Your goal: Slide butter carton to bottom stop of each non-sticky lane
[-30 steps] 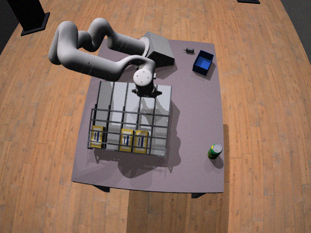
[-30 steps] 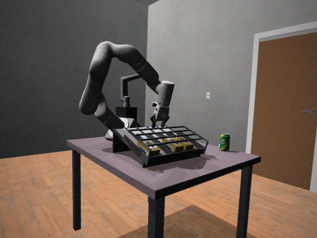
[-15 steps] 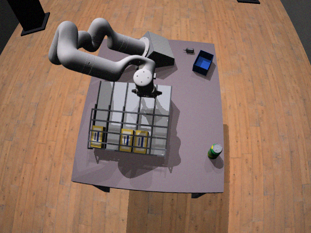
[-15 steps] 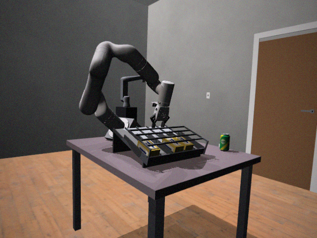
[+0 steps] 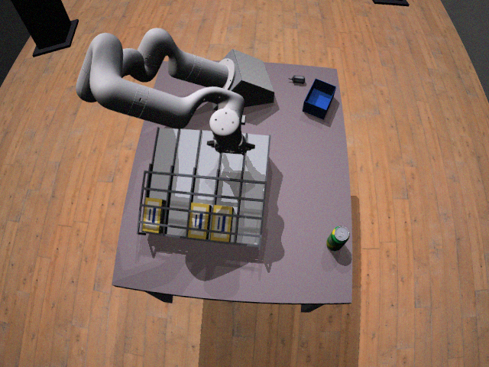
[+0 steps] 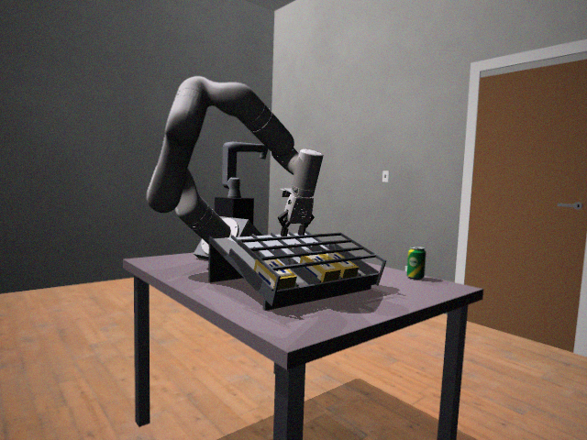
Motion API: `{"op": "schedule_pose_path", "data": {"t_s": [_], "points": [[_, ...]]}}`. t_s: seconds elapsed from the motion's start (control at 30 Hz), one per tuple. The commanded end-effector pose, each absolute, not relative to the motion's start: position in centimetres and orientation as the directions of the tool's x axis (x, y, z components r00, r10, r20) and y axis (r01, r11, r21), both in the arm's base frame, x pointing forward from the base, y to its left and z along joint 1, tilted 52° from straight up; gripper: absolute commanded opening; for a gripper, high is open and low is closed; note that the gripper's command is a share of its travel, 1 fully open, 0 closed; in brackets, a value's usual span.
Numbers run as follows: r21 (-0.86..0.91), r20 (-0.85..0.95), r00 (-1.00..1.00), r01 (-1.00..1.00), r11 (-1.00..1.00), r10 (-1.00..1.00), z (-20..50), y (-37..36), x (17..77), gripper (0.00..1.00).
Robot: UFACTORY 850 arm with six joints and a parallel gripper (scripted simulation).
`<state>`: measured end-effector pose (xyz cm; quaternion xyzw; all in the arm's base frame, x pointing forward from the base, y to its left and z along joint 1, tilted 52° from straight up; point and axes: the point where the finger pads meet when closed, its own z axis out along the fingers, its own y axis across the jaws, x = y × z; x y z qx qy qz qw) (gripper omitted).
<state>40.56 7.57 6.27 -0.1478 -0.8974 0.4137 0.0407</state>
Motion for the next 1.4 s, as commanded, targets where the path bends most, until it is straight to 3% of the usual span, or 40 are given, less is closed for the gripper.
{"op": "schedule_pose_path", "data": {"t_s": [0.0,1.37], "points": [[-0.754,-0.050,-0.953,0.232,0.615,0.298,6.29,7.63,40.61,0.87],[-0.754,-0.050,-0.953,0.232,0.615,0.298,6.29,7.63,40.61,0.92]]}}
